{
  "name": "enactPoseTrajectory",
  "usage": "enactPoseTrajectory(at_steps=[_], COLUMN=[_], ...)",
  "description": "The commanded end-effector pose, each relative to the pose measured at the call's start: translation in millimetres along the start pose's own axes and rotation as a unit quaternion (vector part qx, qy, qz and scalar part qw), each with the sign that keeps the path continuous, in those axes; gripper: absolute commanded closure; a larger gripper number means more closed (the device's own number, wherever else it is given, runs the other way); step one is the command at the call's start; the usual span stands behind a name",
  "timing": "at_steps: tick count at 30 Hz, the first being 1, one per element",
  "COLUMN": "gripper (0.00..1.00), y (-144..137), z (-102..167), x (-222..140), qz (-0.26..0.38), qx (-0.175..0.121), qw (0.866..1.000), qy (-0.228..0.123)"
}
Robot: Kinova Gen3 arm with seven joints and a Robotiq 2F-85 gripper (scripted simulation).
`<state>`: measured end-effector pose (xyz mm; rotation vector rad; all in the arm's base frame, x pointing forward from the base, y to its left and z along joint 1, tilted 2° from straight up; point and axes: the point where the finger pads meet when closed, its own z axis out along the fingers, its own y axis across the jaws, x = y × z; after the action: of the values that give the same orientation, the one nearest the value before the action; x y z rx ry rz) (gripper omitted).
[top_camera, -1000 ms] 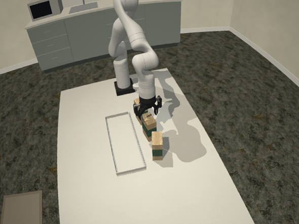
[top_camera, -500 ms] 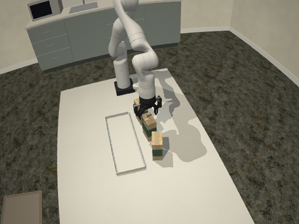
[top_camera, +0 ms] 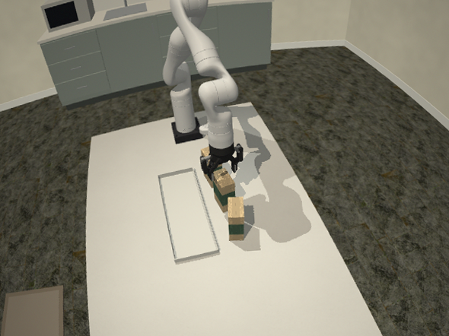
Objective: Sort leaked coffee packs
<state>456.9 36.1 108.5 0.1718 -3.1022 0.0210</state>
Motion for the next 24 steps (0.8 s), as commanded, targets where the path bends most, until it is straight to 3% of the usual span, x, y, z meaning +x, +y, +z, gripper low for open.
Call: enactPoseTrajectory(at_steps=[1,24], gripper=[0.17,0.17], y=[0.0,0.0], z=[-0.7,34.6], x=[-0.5,-0.6], qz=[0.000,0.000], qx=[0.000,0.000], qw=[1.000,1.000], qy=[-0.001,-0.001])
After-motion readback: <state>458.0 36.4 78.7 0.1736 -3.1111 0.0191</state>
